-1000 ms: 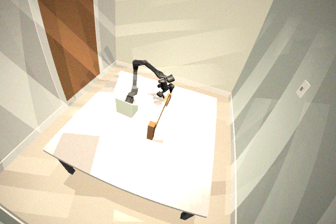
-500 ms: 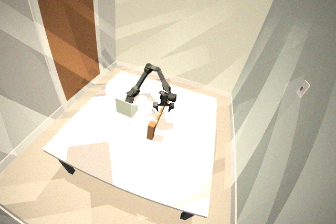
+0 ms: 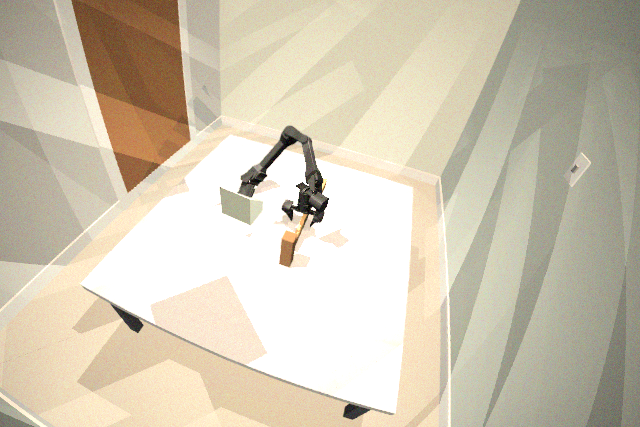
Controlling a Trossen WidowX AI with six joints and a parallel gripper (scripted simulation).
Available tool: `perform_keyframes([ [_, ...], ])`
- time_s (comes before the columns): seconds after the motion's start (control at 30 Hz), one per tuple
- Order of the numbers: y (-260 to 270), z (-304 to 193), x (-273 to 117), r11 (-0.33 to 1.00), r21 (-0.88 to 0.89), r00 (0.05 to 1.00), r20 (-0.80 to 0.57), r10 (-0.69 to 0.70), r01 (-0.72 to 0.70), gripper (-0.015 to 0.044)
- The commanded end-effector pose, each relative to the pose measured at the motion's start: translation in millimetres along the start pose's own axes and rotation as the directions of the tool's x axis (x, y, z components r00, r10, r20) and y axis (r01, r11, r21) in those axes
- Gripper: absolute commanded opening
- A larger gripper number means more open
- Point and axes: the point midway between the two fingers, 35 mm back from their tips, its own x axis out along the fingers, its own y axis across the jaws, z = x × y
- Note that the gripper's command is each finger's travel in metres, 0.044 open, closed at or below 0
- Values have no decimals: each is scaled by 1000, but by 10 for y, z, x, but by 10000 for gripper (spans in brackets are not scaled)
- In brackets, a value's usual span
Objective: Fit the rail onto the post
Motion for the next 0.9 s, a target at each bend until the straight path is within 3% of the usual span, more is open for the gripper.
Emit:
perform_keyframes([
  [0.0,11,-5,72,1000,9,1000,5,6,-6,440],
  [0.87,15,1,489,1000,10,1000,7,6,-6,440],
])
